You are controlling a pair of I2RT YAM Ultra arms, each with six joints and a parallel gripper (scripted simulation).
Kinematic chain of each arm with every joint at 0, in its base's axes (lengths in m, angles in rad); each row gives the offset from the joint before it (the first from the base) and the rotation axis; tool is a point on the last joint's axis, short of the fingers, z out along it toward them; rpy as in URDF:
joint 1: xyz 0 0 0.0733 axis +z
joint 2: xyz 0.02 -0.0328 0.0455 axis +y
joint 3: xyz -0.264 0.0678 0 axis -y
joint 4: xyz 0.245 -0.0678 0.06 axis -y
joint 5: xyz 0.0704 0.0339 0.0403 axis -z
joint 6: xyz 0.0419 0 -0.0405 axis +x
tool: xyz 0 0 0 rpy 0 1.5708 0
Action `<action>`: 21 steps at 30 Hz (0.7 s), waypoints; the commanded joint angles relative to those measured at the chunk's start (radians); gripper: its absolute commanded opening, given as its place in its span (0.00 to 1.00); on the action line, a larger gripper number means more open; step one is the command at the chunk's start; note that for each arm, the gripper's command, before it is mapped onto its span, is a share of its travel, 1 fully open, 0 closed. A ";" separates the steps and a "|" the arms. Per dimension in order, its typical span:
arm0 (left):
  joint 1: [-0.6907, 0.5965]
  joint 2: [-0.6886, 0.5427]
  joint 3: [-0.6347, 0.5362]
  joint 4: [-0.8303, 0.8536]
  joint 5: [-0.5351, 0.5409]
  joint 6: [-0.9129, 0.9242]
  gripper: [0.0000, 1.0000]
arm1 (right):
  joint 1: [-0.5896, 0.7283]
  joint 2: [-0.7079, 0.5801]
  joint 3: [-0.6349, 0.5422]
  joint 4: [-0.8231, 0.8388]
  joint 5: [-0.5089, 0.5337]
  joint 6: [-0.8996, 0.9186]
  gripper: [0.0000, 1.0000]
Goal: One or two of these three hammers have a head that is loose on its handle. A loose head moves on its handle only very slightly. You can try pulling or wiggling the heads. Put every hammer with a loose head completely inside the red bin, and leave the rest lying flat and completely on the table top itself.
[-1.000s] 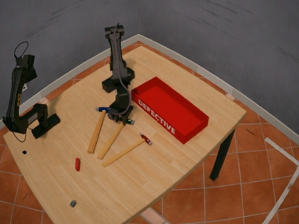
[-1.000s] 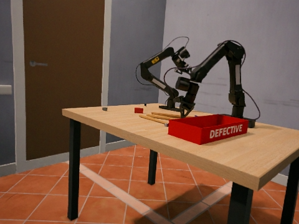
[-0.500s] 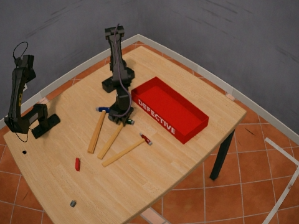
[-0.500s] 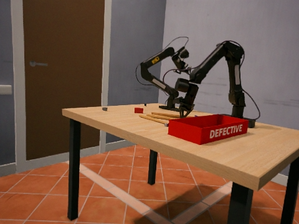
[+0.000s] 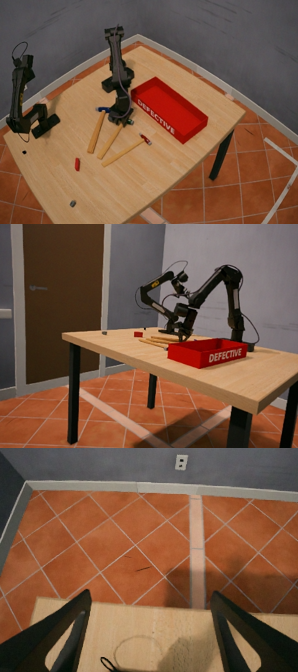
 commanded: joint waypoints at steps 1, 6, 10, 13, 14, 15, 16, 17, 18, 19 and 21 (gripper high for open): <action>-0.004 0.004 0.041 0.017 0.003 -0.005 0.40 | 0.017 0.009 0.031 -0.012 -0.016 -0.013 1.00; -0.005 0.008 0.041 0.013 0.003 -0.005 0.40 | 0.029 0.009 0.031 -0.012 -0.017 -0.015 1.00; -0.007 0.011 0.041 0.024 0.003 -0.006 0.40 | 0.036 0.009 0.031 -0.013 -0.018 -0.016 1.00; -0.007 0.013 0.041 0.024 0.003 -0.006 0.40 | 0.043 0.009 0.032 -0.013 -0.019 -0.016 1.00; -0.008 0.014 0.041 0.025 0.003 -0.006 0.40 | 0.045 0.009 0.032 -0.013 -0.019 -0.016 1.00; -0.008 0.014 0.041 0.026 0.003 -0.006 0.40 | 0.047 0.009 0.032 -0.013 -0.019 -0.016 1.00; -0.008 0.015 0.041 0.027 0.003 -0.006 0.40 | 0.049 0.009 0.032 -0.013 -0.019 -0.016 1.00; -0.009 0.016 0.041 0.027 0.003 -0.006 0.40 | 0.051 0.010 0.032 -0.014 -0.019 -0.017 1.00; -0.009 0.016 0.041 0.028 0.003 -0.007 0.40 | 0.053 0.010 0.032 -0.014 -0.019 -0.017 1.00; -0.009 0.017 0.041 0.025 0.003 -0.006 0.36 | 0.056 0.018 0.033 -0.025 -0.019 -0.011 1.00; -0.009 0.015 0.041 0.024 0.003 -0.006 0.36 | 0.059 0.018 0.033 -0.025 -0.019 -0.012 1.00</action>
